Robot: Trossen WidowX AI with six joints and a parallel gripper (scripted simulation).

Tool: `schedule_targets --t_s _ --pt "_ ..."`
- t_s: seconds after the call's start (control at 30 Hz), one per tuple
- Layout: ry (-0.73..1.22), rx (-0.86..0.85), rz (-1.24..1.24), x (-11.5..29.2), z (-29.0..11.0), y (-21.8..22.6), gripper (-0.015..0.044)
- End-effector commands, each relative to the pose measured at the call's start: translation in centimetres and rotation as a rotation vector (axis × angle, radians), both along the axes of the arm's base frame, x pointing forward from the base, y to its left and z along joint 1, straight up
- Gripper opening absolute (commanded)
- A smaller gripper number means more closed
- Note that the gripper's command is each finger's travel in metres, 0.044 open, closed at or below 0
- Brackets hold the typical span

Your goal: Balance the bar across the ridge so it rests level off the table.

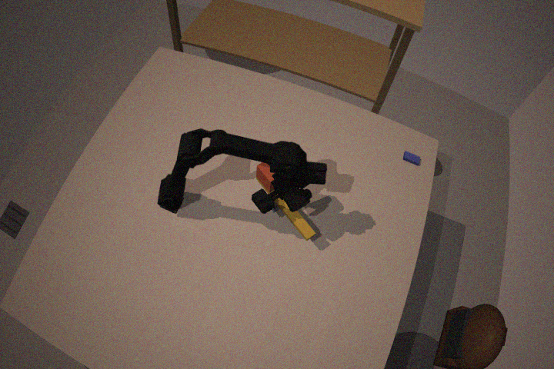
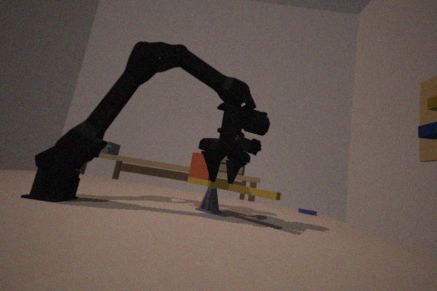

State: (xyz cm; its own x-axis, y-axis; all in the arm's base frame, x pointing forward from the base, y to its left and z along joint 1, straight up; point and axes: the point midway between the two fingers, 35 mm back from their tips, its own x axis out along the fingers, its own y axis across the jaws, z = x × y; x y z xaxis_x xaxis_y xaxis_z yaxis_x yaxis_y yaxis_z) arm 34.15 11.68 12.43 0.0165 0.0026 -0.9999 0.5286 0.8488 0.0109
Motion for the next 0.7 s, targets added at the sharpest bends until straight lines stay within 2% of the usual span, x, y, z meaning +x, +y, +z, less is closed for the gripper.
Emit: schedule_targets --t_s 0.0,0.17,0.67 --pt "-0.031 0.011 0.001 0.5 3.4 0.2 0.044" --pt "-0.05 0.018 0.001 -0.2 8.7 0.0 0.044" --pt "-0.051 0.018 0.001 -0.2 8.9 -0.1 0.044"
